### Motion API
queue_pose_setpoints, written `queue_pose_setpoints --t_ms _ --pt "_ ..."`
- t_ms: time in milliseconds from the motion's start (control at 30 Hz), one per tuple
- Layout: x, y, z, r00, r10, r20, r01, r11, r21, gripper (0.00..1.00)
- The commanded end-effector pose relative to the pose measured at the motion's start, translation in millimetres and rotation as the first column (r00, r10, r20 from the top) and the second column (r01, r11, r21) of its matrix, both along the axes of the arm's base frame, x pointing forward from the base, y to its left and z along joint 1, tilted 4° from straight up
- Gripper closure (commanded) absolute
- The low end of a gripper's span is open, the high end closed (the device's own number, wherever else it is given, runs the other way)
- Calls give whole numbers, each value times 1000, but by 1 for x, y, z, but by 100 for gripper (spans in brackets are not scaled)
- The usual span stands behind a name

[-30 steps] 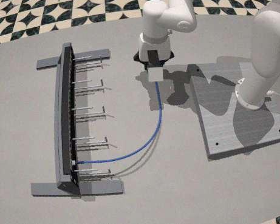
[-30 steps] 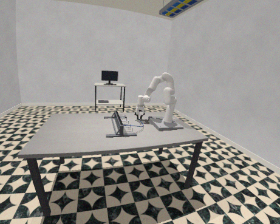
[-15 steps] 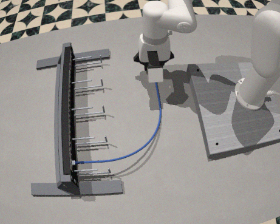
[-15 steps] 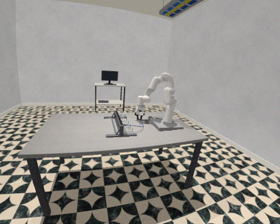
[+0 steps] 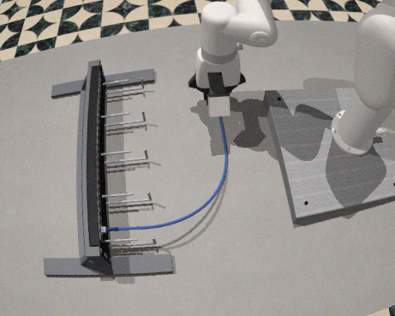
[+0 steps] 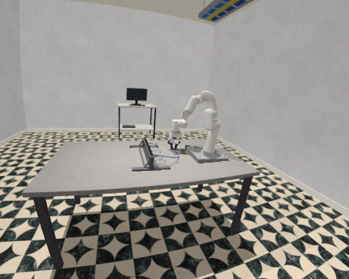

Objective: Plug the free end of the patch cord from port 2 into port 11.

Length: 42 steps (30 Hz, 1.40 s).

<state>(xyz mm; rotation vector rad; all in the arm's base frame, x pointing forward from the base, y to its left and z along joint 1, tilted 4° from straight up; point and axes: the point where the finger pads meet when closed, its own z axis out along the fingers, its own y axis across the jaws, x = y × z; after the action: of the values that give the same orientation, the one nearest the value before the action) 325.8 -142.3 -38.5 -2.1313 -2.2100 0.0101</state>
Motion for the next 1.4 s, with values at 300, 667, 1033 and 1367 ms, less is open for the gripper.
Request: queue_pose_setpoints --t_ms 300,667,1033,1367 --pt "1 -1 1 1000 0 3 0 1000 -2 62" --pt "1 -1 1 1000 0 2 0 1000 -1 100" --pt "0 0 0 1000 0 1 0 1000 -1 100" --pt "0 0 0 1000 0 1 0 1000 -1 100"
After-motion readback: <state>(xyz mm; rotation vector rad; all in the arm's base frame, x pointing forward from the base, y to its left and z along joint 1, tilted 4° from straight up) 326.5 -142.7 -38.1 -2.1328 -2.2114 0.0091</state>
